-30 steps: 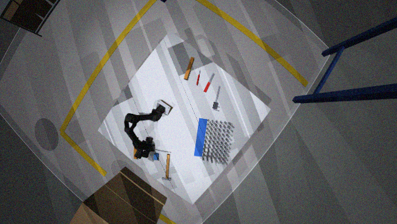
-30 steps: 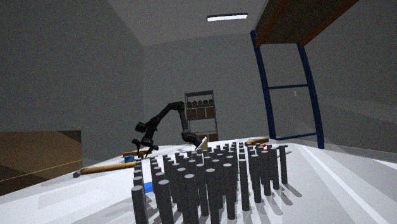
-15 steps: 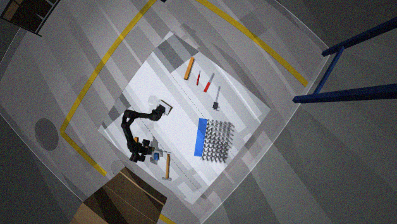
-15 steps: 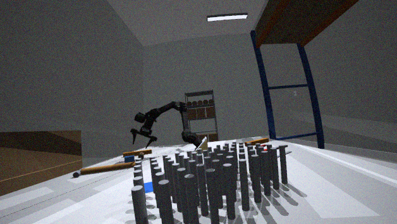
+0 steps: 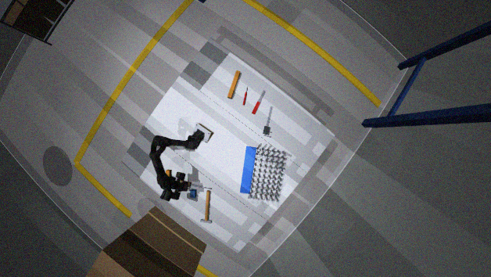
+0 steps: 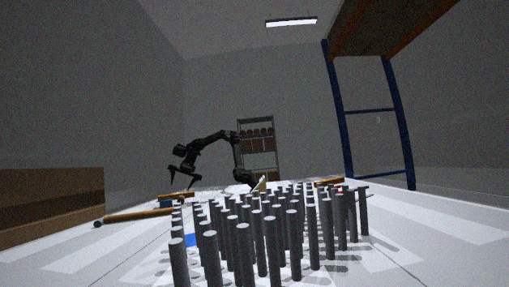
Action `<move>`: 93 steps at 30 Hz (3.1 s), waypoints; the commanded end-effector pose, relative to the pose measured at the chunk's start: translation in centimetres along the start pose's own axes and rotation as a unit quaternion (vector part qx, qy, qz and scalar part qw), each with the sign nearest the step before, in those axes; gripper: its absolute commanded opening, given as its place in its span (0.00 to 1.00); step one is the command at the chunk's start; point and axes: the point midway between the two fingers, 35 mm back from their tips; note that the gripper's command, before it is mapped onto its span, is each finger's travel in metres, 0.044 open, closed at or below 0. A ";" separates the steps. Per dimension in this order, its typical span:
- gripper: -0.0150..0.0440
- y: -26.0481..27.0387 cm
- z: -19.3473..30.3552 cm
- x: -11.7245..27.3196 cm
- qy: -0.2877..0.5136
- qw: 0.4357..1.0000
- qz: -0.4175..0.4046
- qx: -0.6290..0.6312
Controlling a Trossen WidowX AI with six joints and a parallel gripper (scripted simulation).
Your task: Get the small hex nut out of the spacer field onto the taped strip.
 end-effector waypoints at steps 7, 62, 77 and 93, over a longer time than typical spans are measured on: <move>1.00 0.0 0.1 0.0 -0.002 0.999 -0.004 -0.036; 1.00 -0.6 1.0 0.0 0.108 -0.010 -0.188 -0.976; 0.73 -0.6 1.0 0.0 0.108 -0.010 -0.188 -0.976; 0.73 0.0 1.2 -2.0 0.108 -0.010 -0.188 -0.976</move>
Point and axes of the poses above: the point midway between the two fingers, 35 mm back from their tips, its own x axis back along the fingers, its own y axis across the jaws, z = x × y, and after that the axes turned 11 degrees about -x, right-handed
